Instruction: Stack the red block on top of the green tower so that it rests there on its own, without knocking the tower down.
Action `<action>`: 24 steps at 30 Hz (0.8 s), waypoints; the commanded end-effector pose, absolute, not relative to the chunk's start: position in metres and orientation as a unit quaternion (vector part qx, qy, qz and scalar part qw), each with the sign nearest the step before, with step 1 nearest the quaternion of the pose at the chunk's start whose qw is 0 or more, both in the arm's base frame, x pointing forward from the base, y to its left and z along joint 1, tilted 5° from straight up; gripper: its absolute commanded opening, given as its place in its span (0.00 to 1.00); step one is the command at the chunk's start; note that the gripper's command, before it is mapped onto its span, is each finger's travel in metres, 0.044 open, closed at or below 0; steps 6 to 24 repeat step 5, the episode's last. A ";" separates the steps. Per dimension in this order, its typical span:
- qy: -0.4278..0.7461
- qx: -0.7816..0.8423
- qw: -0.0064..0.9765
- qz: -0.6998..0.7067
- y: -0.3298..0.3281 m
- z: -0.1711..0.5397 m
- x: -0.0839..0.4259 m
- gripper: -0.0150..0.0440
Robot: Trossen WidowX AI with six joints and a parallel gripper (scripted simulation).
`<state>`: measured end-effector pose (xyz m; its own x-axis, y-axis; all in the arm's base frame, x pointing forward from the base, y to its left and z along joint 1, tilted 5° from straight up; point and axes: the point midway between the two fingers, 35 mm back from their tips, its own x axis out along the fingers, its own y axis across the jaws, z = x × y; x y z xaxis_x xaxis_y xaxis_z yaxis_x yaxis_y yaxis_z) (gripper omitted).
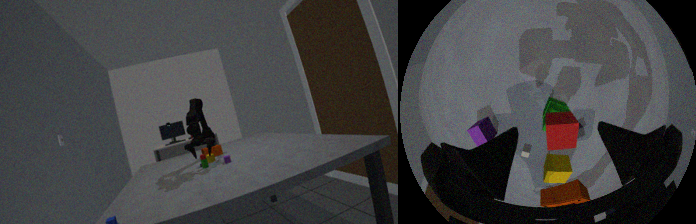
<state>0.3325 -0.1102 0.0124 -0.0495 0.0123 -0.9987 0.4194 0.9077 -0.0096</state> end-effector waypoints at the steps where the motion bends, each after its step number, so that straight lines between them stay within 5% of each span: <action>1: 0.708 0.153 0.672 -0.151 -0.110 0.012 0.333 1.00; 24: 0.708 0.153 0.672 -0.151 -0.110 0.012 0.333 1.00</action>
